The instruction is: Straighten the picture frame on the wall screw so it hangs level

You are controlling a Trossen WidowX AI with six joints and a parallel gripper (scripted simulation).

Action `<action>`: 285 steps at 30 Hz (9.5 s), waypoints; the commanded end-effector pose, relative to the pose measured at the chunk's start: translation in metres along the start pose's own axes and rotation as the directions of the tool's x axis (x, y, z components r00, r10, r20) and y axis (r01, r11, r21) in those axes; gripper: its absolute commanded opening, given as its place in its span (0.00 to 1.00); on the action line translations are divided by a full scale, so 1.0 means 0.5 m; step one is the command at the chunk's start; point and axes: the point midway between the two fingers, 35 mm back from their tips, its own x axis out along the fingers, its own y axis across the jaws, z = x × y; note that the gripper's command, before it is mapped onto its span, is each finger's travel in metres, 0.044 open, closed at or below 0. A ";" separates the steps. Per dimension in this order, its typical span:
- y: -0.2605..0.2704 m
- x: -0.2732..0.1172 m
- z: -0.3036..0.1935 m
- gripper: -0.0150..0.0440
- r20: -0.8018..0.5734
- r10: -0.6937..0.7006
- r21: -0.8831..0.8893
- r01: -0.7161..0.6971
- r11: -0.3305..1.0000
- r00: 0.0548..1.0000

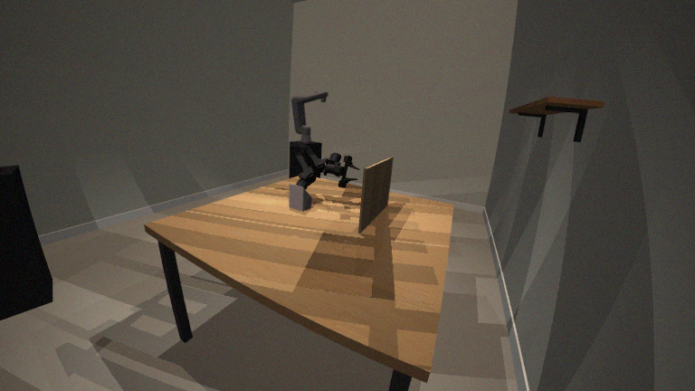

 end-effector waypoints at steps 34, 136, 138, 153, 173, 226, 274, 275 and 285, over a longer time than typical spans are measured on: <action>0.111 -0.045 -0.001 0.69 0.000 0.018 -0.015 -0.018 1.000 1.000; 0.010 0.014 -0.015 0.69 -0.002 0.021 0.154 -0.021 0.988 1.000; 0.012 0.036 -0.017 0.69 -0.002 0.022 0.154 -0.021 0.988 1.000; -0.001 0.124 -0.007 0.69 -0.003 0.023 0.154 -0.023 0.988 1.000; 0.002 0.159 -0.009 0.69 -0.003 0.024 0.154 -0.023 0.988 1.000; 0.002 0.204 -0.009 0.47 -0.004 0.025 0.154 -0.024 0.988 1.000; 0.019 0.203 -0.005 0.25 -0.004 0.025 0.154 -0.024 0.988 1.000; 0.020 0.203 -0.005 0.25 -0.004 0.025 0.154 -0.024 0.988 1.000; 0.018 0.203 -0.005 0.25 -0.004 0.025 0.154 -0.024 0.988 1.000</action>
